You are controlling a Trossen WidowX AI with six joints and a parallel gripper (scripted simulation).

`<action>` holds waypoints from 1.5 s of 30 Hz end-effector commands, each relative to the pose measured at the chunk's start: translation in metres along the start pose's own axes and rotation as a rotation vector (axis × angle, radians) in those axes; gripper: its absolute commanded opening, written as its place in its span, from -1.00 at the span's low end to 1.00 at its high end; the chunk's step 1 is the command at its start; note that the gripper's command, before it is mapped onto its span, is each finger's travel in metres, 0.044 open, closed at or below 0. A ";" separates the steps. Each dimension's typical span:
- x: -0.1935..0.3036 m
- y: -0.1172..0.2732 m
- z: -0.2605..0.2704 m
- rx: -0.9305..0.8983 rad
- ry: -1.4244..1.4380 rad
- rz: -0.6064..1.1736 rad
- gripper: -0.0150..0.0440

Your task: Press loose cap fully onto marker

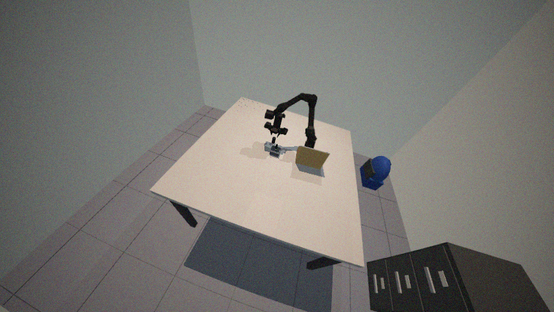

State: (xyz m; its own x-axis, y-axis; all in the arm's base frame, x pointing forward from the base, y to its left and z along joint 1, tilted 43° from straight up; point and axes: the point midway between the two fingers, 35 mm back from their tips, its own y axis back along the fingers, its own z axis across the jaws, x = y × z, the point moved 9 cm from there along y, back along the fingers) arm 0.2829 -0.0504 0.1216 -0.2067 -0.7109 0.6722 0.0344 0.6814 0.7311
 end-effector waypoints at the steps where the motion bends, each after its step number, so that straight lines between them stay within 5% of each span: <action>1: -0.001 -0.008 0.002 -0.004 0.009 0.006 0.33; 32: -0.001 -0.053 0.002 -0.004 0.009 0.009 0.33; 35: -0.001 -0.053 0.002 -0.004 0.009 0.009 0.06; 45: -0.001 -0.053 0.002 -0.004 0.009 0.009 -0.16</action>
State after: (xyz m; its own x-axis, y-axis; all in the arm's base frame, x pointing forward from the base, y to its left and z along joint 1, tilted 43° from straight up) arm 0.2800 -0.0853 0.0823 -0.2021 -0.7081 0.6765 0.0386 0.6845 0.7280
